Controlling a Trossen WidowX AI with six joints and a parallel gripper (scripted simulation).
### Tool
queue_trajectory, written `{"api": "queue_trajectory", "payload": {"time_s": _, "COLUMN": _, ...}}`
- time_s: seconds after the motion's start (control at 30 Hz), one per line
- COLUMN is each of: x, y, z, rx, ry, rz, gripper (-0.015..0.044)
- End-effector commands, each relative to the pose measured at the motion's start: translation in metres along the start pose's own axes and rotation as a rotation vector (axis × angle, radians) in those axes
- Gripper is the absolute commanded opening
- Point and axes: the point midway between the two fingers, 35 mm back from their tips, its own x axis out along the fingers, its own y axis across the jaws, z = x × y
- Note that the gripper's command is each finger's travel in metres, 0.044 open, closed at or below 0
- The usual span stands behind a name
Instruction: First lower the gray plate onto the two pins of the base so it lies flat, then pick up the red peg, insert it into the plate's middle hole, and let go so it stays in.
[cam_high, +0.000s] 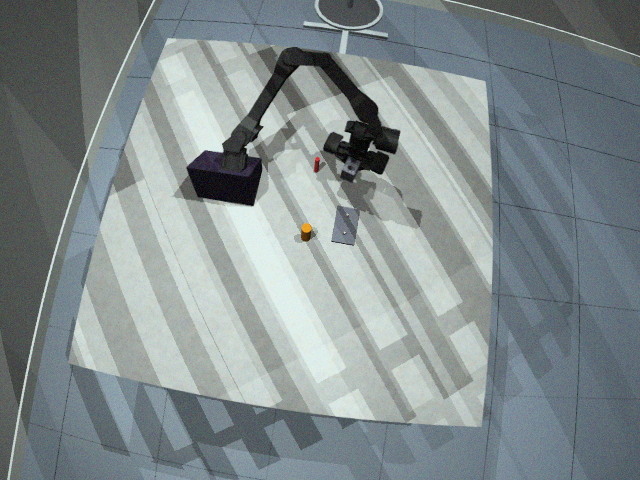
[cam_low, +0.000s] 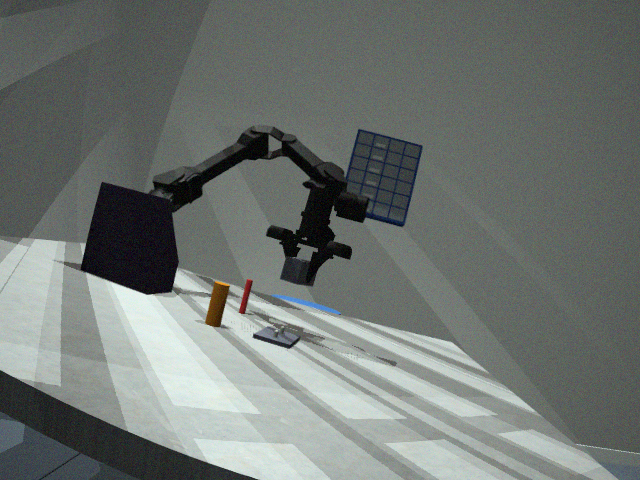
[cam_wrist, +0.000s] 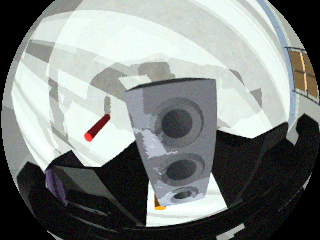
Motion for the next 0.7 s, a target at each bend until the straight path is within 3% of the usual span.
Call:
{"api": "queue_trajectory", "payload": {"time_s": 0.0, "x": -0.018, "y": 0.001, "z": 0.004, "rx": -0.017, "ry": -0.007, "rz": -0.014, "gripper": 0.0000}}
{"api": "queue_trajectory", "payload": {"time_s": 0.27, "x": -0.030, "y": 0.003, "z": 0.004, "rx": -0.016, "ry": -0.009, "rz": -0.014, "gripper": 0.0000}}
{"api": "queue_trajectory", "payload": {"time_s": 0.67, "x": -0.015, "y": -0.014, "z": -0.022, "rx": -0.062, "ry": -0.006, "rz": -0.015, "gripper": 0.0000}}
